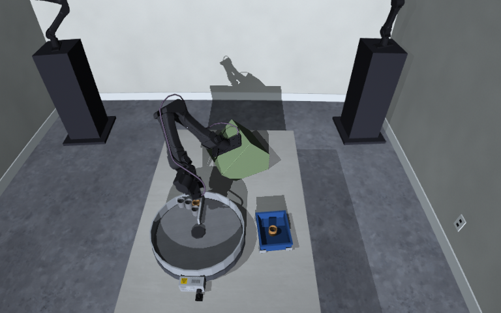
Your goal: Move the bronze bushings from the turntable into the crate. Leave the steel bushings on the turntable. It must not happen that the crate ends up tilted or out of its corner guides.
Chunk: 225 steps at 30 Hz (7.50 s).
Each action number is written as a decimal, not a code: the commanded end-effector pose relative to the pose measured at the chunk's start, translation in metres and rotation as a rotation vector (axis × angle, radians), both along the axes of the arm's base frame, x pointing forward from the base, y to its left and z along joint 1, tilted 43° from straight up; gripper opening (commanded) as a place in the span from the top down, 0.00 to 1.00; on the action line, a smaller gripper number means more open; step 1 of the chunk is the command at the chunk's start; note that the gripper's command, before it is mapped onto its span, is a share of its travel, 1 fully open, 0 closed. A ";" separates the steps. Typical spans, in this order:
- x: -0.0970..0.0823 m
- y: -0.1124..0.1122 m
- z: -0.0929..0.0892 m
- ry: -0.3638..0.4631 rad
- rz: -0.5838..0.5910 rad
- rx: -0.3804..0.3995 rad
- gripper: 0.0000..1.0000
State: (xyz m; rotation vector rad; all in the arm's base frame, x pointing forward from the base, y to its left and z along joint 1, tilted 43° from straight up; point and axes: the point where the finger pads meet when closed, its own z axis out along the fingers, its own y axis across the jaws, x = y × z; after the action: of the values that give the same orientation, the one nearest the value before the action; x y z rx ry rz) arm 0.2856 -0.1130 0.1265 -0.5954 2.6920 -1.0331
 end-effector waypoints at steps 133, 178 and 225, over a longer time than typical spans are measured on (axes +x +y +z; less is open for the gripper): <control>-0.019 0.050 0.067 -0.047 0.024 0.006 1.00; 0.000 0.092 0.037 -0.027 0.023 -0.004 1.00; 0.092 0.332 -0.110 -0.025 0.029 0.009 1.00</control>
State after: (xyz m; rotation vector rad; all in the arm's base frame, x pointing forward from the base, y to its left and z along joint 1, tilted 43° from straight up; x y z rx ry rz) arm 0.3794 0.1926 0.0052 -0.5990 2.6817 -1.0407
